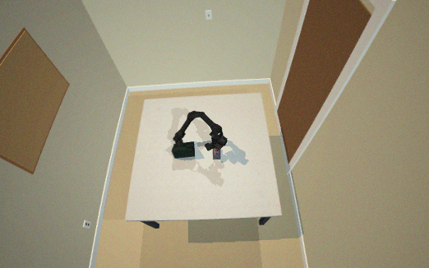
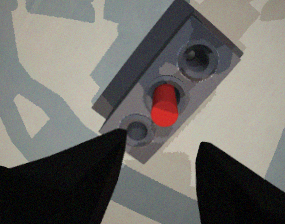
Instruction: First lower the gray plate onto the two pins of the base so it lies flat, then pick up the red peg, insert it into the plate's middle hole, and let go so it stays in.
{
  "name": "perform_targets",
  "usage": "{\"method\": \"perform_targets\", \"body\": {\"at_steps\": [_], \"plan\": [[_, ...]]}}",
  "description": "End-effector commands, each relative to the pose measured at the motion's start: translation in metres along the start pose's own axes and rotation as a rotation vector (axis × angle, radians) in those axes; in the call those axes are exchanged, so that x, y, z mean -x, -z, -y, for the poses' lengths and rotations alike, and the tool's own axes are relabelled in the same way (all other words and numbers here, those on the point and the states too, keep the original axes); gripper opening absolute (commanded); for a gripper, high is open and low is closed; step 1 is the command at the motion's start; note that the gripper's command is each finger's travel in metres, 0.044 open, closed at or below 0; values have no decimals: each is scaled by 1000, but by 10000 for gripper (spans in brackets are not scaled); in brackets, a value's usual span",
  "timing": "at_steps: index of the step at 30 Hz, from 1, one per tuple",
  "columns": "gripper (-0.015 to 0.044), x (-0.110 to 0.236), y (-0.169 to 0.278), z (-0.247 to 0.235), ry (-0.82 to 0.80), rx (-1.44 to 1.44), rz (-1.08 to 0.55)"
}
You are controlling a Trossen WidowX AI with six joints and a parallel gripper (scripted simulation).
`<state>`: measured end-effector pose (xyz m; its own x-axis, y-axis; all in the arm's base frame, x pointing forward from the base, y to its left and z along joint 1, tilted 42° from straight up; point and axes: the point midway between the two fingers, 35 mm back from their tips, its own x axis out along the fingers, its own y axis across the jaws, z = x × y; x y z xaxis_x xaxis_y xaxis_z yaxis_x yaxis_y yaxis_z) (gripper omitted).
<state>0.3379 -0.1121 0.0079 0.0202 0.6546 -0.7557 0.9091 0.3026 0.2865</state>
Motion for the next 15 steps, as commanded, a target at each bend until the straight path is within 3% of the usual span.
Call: {"method": "perform_targets", "body": {"at_steps": [1, 15], "plan": [[150, 4, 0, 0, 0, 4, 4], [150, 12, 3, 0, 0, 4, 4]]}}
